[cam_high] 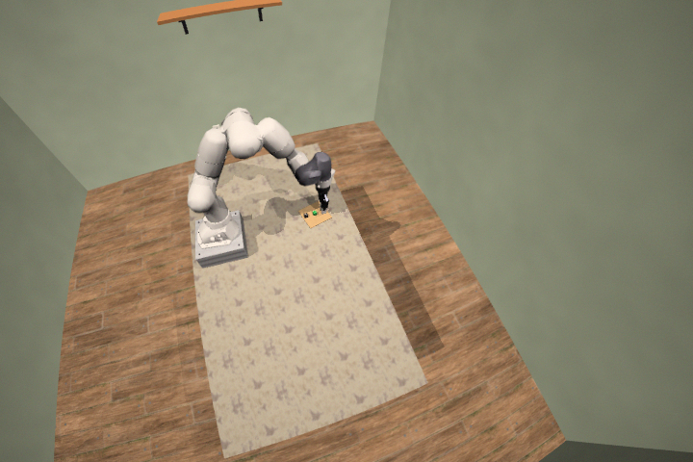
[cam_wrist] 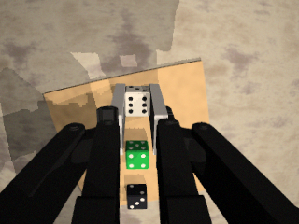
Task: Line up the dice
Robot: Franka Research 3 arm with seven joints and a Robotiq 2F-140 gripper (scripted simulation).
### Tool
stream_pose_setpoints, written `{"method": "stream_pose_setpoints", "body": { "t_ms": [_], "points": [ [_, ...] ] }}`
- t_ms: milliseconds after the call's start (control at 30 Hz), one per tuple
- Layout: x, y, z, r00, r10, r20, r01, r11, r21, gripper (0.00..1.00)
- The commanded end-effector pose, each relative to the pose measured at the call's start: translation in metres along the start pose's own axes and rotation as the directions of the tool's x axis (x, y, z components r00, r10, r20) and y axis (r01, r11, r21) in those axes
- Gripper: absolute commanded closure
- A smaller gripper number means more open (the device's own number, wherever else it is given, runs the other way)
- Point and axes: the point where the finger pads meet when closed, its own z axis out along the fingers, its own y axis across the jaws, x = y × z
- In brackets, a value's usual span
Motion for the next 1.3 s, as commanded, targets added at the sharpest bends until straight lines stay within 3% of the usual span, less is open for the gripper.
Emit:
{"method": "stream_pose_setpoints", "body": {
  "t_ms": [0, 633, 1067, 1267],
  "points": [
    [0.0012, -0.0003, 0.0004, 1.0, 0.002, -0.003, -0.002, 1.0, 0.0, 0.91],
    [0.0012, -0.0003, 0.0004, 1.0, 0.002, -0.003, -0.002, 1.0, 0.0, 0.91],
    [0.0012, -0.0003, 0.0004, 1.0, 0.002, -0.003, -0.002, 1.0, 0.0, 0.79],
    [0.0012, -0.0003, 0.0004, 1.0, 0.002, -0.003, -0.002, 1.0, 0.0, 0.79]
  ]
}}
